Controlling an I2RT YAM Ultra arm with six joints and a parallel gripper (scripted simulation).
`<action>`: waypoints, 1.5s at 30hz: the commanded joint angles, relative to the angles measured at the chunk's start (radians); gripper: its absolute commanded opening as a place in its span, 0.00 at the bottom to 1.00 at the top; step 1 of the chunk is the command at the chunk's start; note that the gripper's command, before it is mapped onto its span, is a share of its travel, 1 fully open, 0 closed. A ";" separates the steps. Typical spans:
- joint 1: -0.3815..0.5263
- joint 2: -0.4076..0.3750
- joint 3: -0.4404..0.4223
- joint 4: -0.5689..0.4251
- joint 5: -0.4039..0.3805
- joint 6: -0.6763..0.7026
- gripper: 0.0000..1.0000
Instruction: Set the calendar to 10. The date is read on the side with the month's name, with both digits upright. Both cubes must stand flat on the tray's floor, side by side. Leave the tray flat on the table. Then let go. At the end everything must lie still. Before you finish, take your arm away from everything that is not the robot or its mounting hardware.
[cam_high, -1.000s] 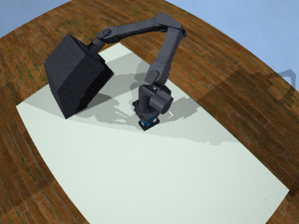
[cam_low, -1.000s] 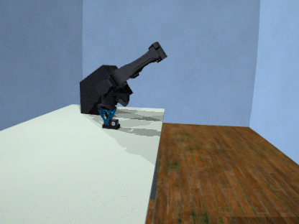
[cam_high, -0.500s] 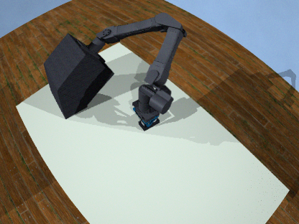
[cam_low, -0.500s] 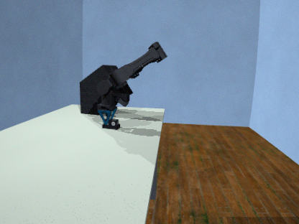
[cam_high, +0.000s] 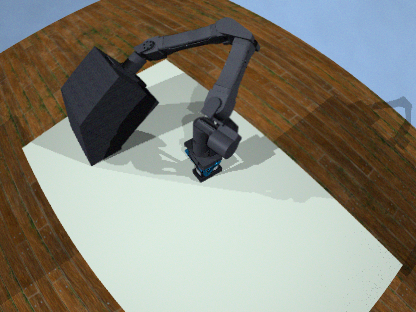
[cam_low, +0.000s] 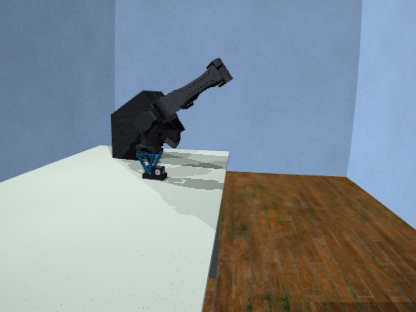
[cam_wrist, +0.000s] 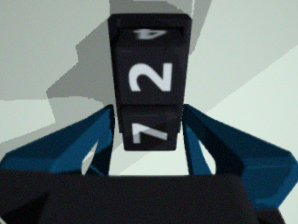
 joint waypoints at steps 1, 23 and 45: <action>-0.025 -0.012 0.005 -0.034 -0.003 -0.026 0.47; -0.216 -0.091 0.120 -0.505 -0.006 -0.363 0.47; -0.218 -0.091 0.121 -0.510 -0.006 -0.367 1.00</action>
